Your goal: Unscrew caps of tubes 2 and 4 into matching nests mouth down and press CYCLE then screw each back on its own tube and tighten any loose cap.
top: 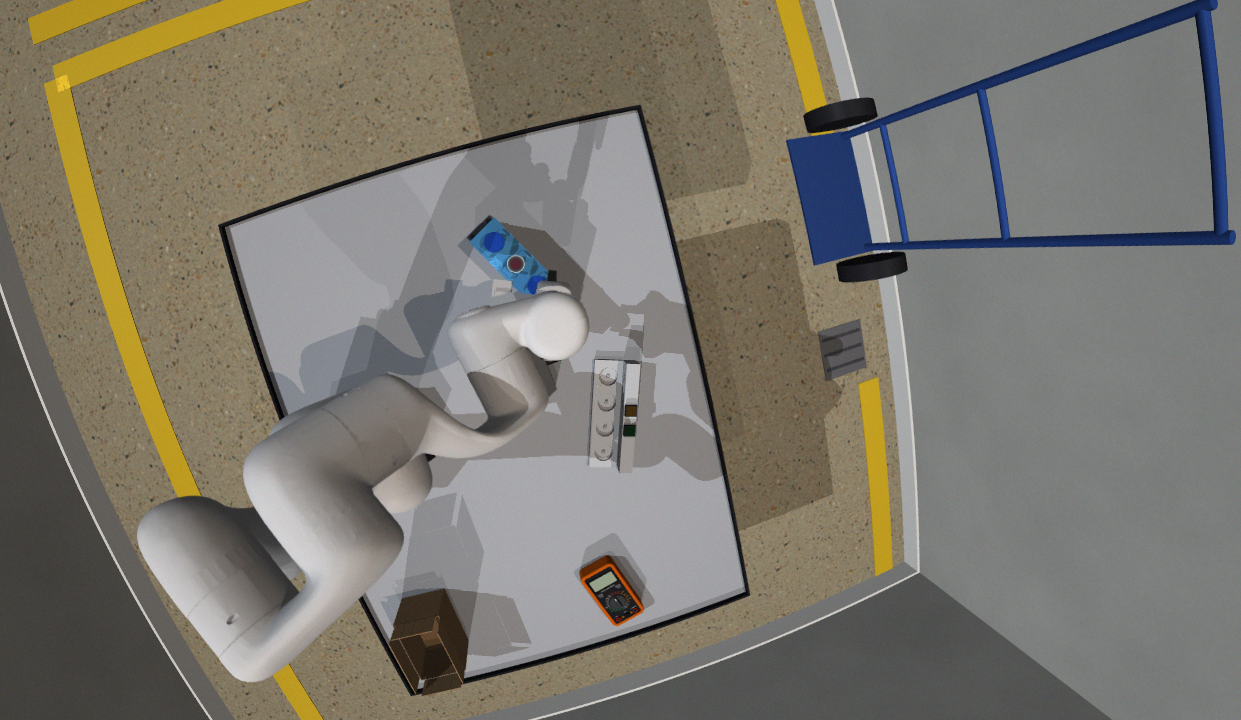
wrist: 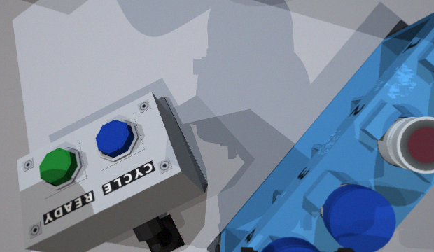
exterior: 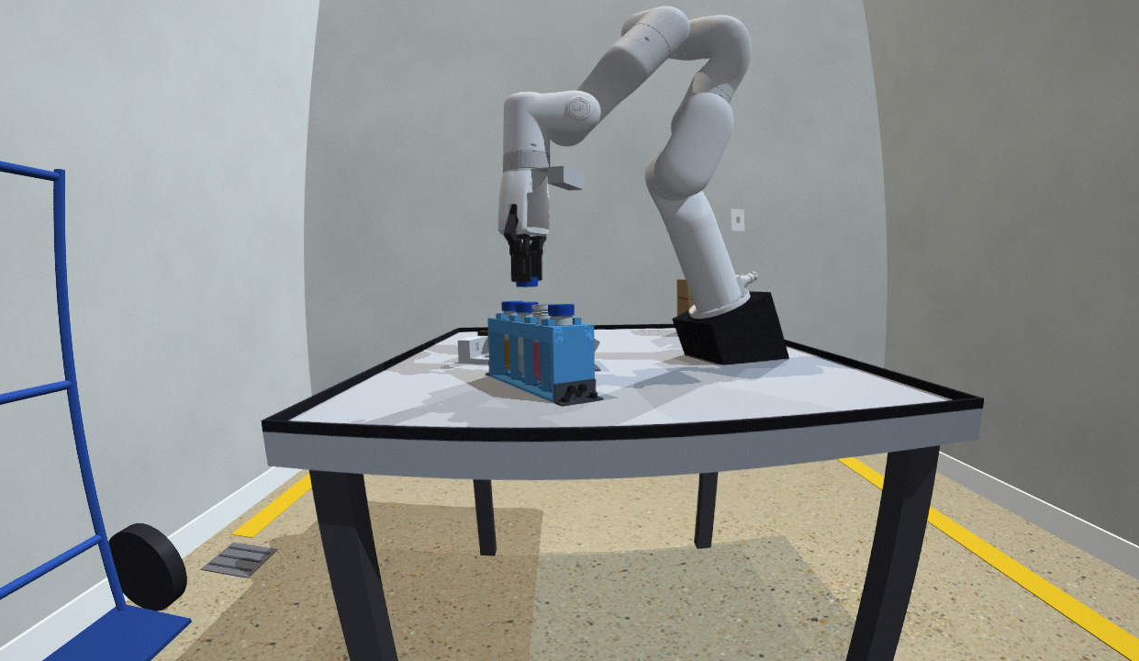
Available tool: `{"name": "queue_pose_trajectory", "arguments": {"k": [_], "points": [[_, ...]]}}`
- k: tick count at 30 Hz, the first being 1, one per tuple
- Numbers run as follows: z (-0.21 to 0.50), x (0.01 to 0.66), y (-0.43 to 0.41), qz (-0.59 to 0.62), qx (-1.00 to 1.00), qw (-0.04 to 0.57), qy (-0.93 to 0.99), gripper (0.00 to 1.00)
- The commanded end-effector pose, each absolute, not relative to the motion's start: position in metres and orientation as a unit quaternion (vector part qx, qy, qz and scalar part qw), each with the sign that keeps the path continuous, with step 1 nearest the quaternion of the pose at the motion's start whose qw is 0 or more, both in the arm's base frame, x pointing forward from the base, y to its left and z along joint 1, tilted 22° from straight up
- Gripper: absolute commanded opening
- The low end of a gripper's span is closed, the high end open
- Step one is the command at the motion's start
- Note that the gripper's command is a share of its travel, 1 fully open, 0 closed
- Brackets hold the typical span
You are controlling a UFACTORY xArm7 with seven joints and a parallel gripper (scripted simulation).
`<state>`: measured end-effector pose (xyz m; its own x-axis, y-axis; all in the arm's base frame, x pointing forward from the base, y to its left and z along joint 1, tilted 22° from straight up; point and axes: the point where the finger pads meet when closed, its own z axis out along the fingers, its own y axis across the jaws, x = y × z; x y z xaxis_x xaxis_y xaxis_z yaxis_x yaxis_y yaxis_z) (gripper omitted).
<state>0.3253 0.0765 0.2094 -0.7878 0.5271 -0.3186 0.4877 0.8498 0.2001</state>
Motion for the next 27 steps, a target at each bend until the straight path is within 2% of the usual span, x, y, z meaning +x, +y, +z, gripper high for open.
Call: {"name": "queue_pose_trajectory", "arguments": {"k": [1, 27], "points": [[0.213, 0.330, 0.042, 0.063, 0.247, 0.182, 0.950, 0.00], [0.215, 0.346, -0.094, 0.063, 0.247, 0.182, 0.950, 0.00]]}}
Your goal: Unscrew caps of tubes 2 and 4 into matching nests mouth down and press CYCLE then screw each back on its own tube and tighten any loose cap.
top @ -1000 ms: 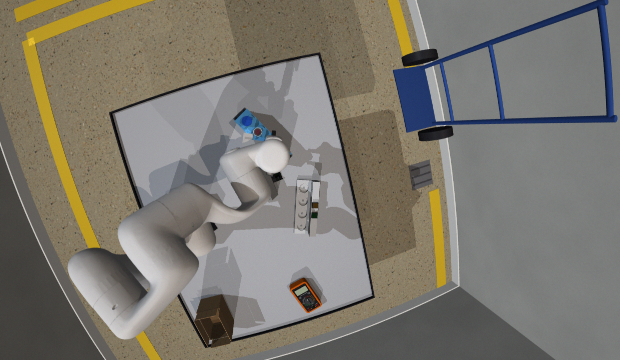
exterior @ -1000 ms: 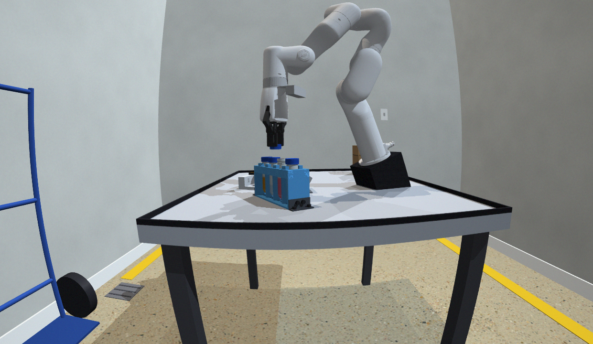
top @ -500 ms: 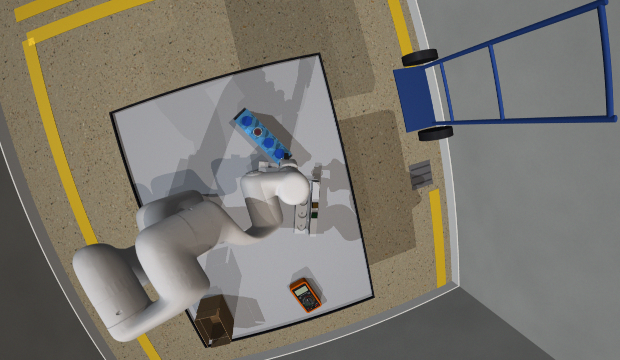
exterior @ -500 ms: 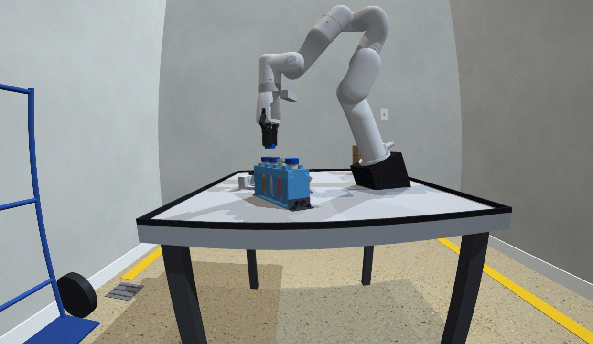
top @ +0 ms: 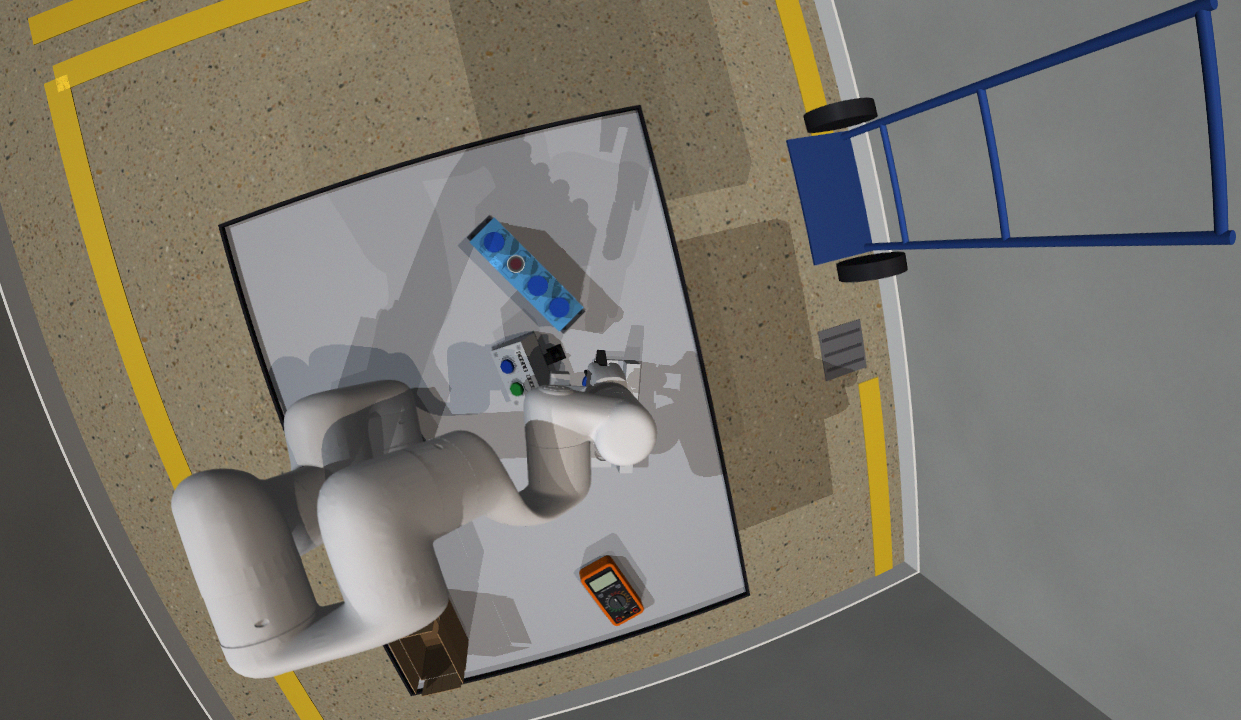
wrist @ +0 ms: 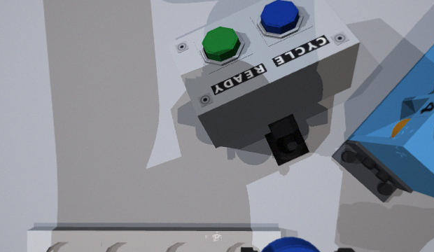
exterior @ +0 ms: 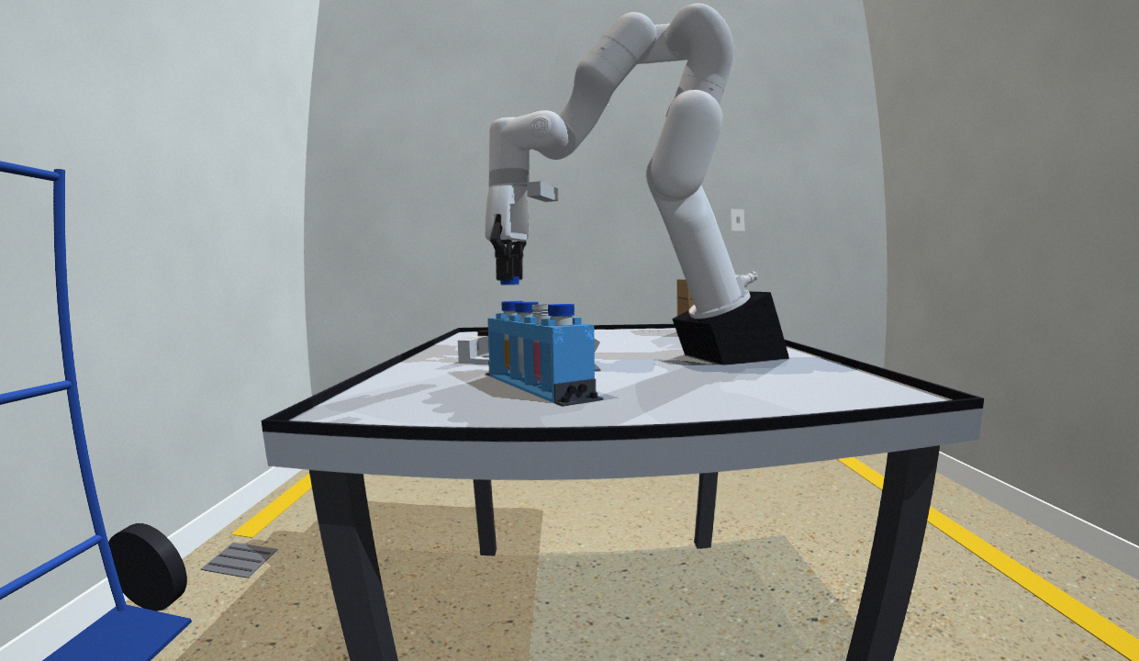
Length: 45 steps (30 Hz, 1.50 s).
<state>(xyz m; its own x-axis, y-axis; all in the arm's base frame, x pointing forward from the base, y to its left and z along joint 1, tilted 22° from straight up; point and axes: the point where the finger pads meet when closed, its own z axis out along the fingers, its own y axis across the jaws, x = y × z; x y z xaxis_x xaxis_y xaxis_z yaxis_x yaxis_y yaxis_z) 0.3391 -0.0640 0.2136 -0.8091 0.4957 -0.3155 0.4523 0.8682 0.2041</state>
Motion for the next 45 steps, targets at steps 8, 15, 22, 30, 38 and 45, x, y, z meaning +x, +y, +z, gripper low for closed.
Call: {"name": "queue_pose_trajectory", "arguments": {"k": [8, 15, 22, 30, 38, 45], "points": [[0.216, 0.351, -0.137, 0.062, 0.247, 0.182, 0.950, 0.00], [0.216, 0.352, -0.147, 0.062, 0.248, 0.182, 0.950, 0.00], [0.216, 0.352, -0.147, 0.062, 0.248, 0.182, 0.950, 0.00], [0.183, 0.365, -0.146, 0.062, 0.248, 0.182, 0.950, 0.00], [0.151, 0.378, -0.145, 0.062, 0.248, 0.182, 0.950, 0.00], [0.119, 0.393, -0.144, 0.062, 0.248, 0.182, 0.950, 0.00]]}}
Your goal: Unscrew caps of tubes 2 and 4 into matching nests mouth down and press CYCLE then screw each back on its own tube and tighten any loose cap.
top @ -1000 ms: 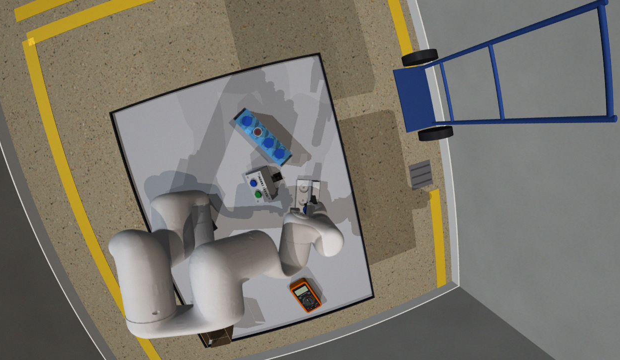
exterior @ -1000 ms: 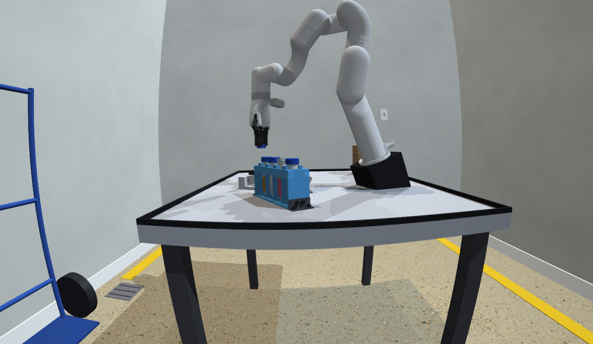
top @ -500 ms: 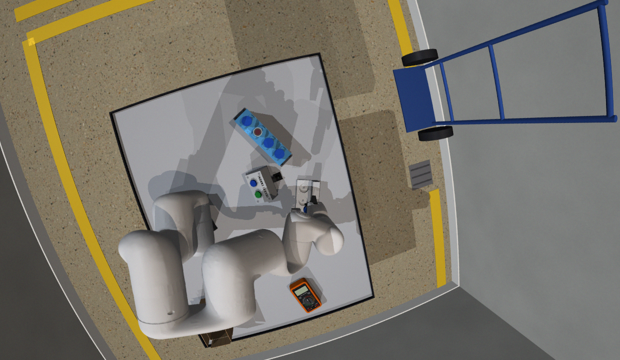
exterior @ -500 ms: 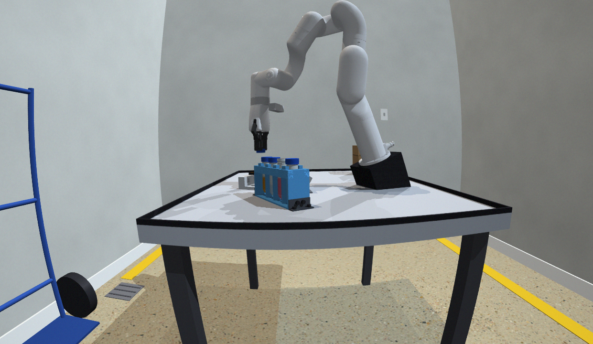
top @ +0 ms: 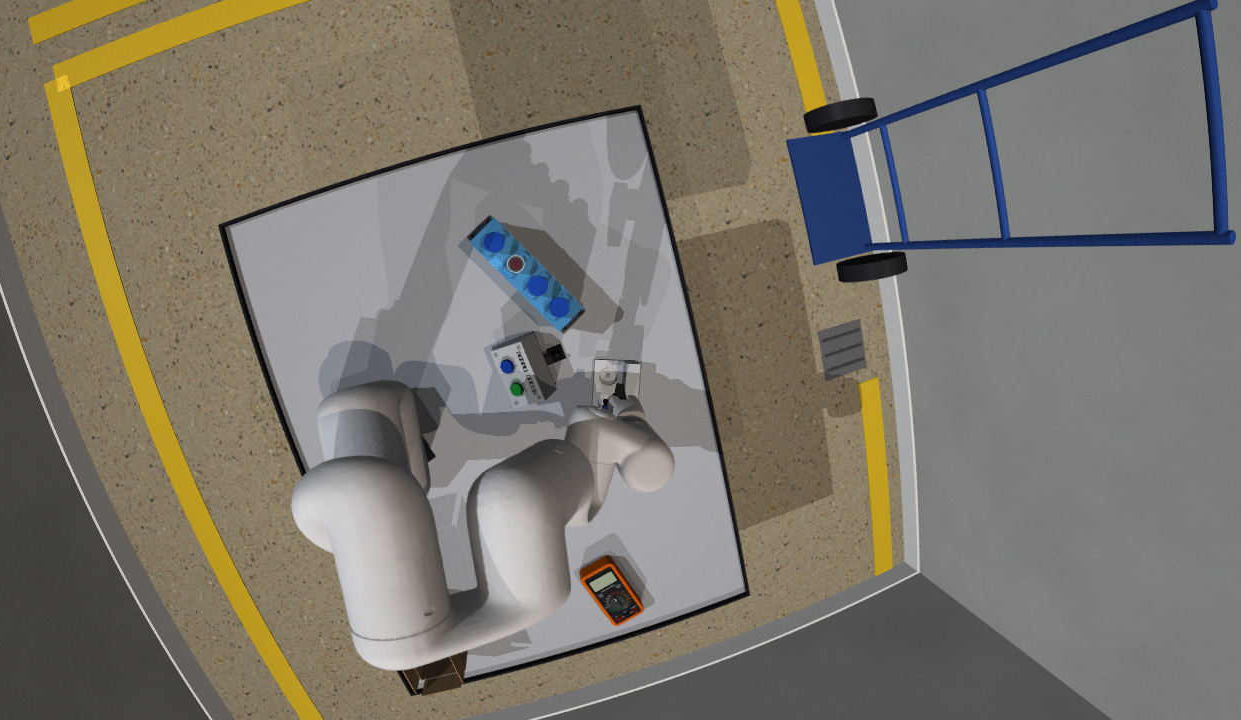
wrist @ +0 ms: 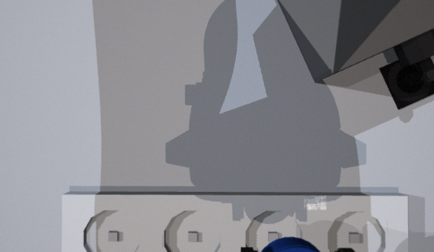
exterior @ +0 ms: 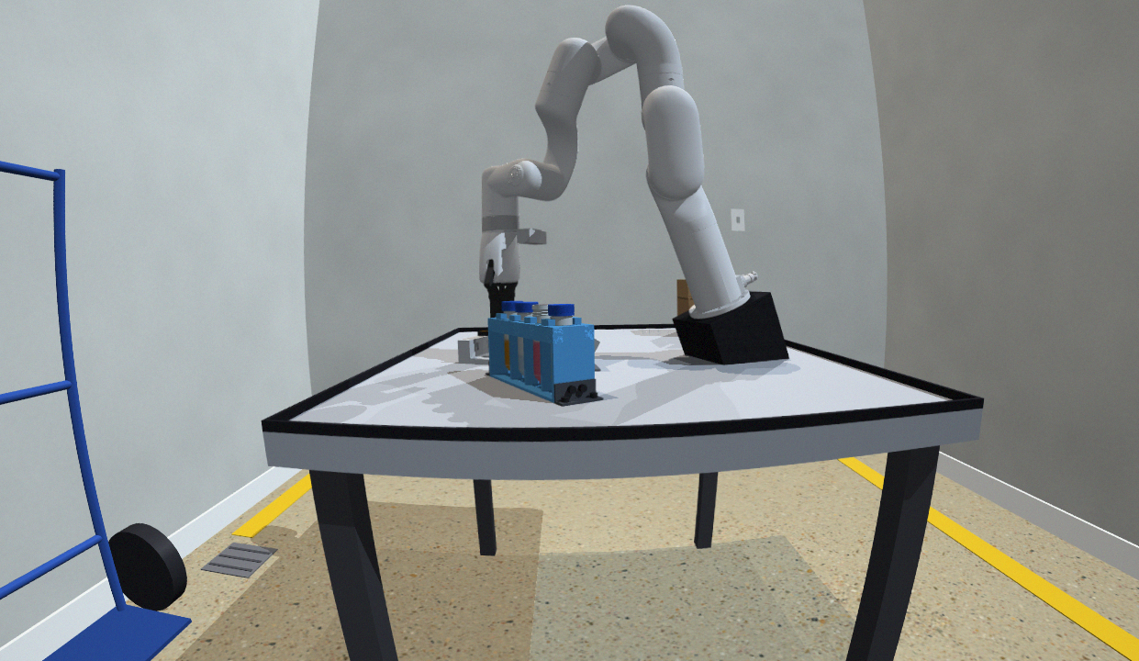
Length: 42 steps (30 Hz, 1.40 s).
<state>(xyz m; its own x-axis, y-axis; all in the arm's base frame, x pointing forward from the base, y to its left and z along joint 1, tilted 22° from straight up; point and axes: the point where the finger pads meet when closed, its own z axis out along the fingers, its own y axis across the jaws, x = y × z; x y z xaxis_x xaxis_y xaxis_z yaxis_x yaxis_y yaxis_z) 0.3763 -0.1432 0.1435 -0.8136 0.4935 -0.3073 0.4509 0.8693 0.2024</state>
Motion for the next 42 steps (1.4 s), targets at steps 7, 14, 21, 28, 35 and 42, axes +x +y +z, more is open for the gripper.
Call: {"name": "queue_pose_trajectory", "arguments": {"k": [7, 14, 21, 28, 35, 42], "points": [[0.098, 0.403, -0.144, 0.062, 0.248, 0.182, 0.950, 0.00], [0.098, 0.403, -0.144, 0.062, 0.248, 0.182, 0.950, 0.00], [0.098, 0.403, -0.144, 0.062, 0.248, 0.182, 0.950, 0.00], [0.098, 0.402, -0.144, 0.062, 0.248, 0.182, 0.950, 0.00], [0.097, 0.401, -0.144, 0.062, 0.248, 0.182, 0.950, 0.00], [0.097, 0.401, -0.143, 0.062, 0.248, 0.182, 0.950, 0.00]]}}
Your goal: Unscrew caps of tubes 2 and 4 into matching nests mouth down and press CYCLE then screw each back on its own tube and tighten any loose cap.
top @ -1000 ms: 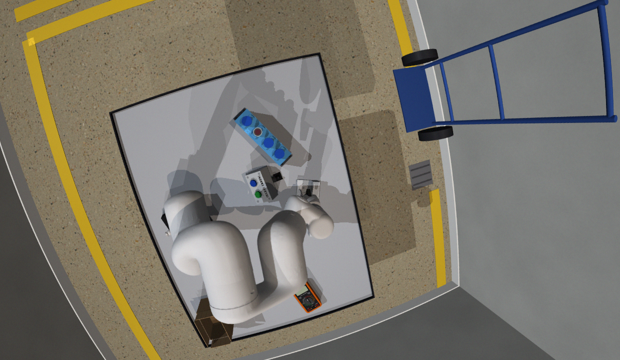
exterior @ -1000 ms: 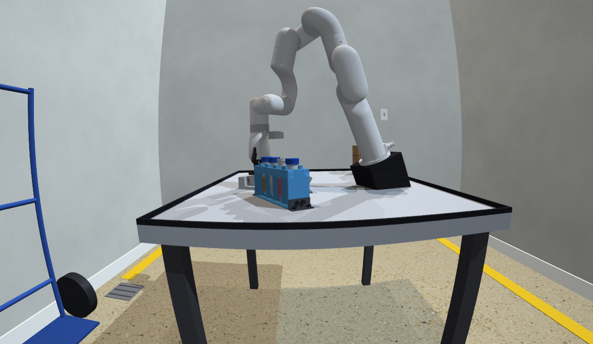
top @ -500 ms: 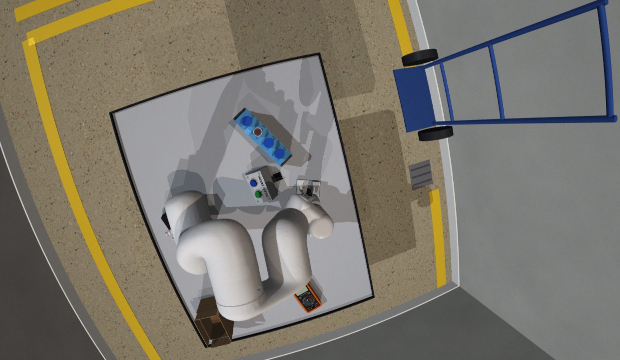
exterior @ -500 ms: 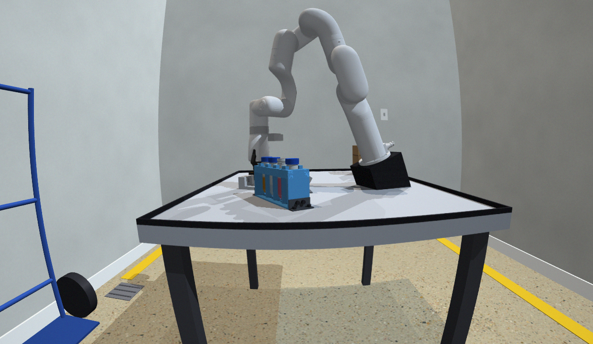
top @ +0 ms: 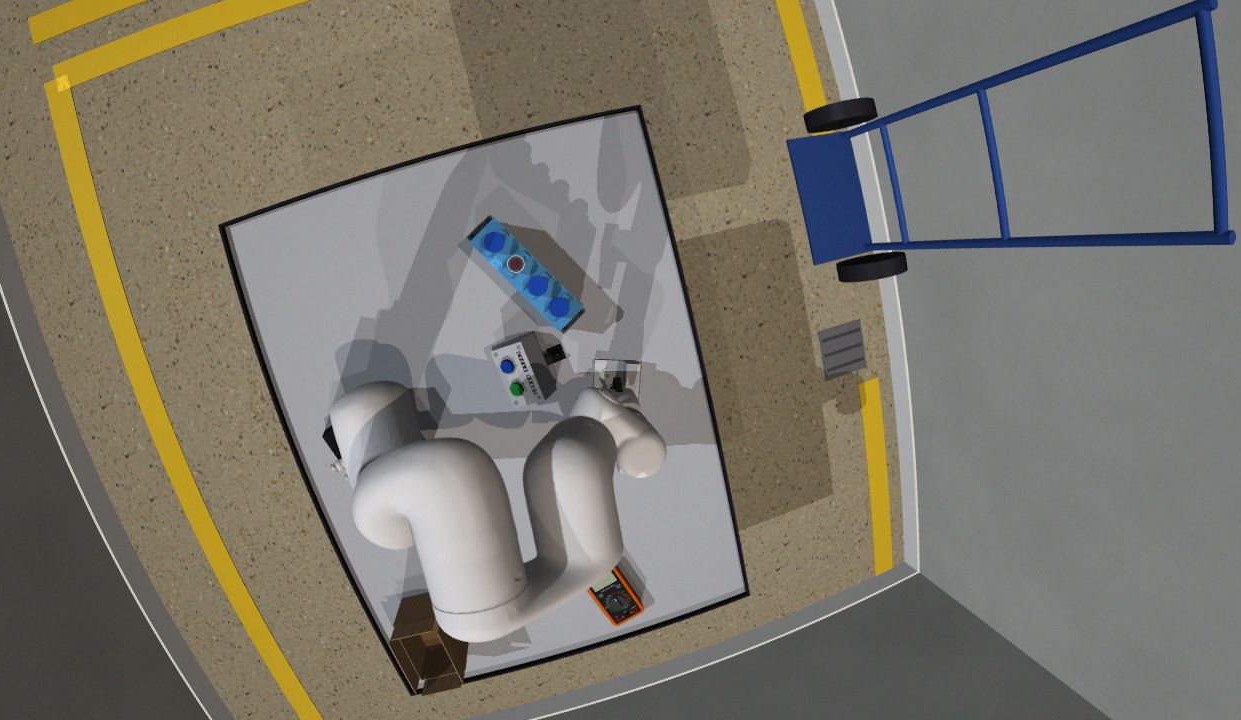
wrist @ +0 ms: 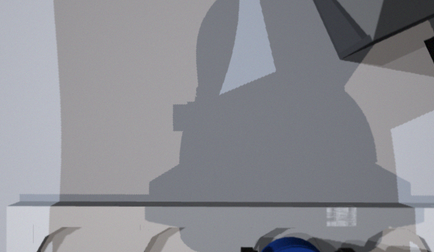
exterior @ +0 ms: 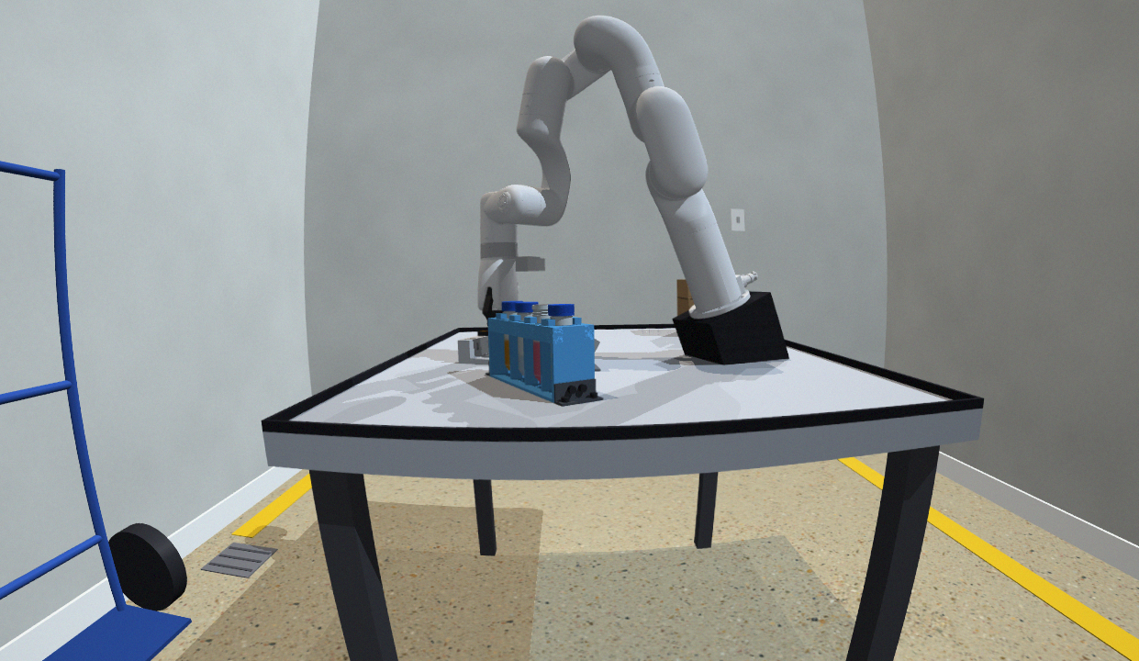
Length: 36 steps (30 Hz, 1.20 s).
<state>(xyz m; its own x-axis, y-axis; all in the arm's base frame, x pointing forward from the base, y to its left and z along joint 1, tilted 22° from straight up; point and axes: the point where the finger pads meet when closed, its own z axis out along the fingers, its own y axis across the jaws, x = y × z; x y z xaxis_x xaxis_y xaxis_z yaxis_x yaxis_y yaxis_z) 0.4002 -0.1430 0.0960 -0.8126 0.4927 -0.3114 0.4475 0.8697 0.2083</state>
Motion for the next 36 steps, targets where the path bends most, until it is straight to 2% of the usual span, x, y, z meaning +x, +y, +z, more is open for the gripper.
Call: {"name": "queue_pose_trajectory", "arguments": {"k": [1, 36], "points": [[0.0970, 0.4005, -0.1434, 0.062, 0.248, 0.182, 0.950, 0.00], [0.0874, 0.4036, -0.1430, 0.062, 0.248, 0.182, 0.950, 0.00]]}}
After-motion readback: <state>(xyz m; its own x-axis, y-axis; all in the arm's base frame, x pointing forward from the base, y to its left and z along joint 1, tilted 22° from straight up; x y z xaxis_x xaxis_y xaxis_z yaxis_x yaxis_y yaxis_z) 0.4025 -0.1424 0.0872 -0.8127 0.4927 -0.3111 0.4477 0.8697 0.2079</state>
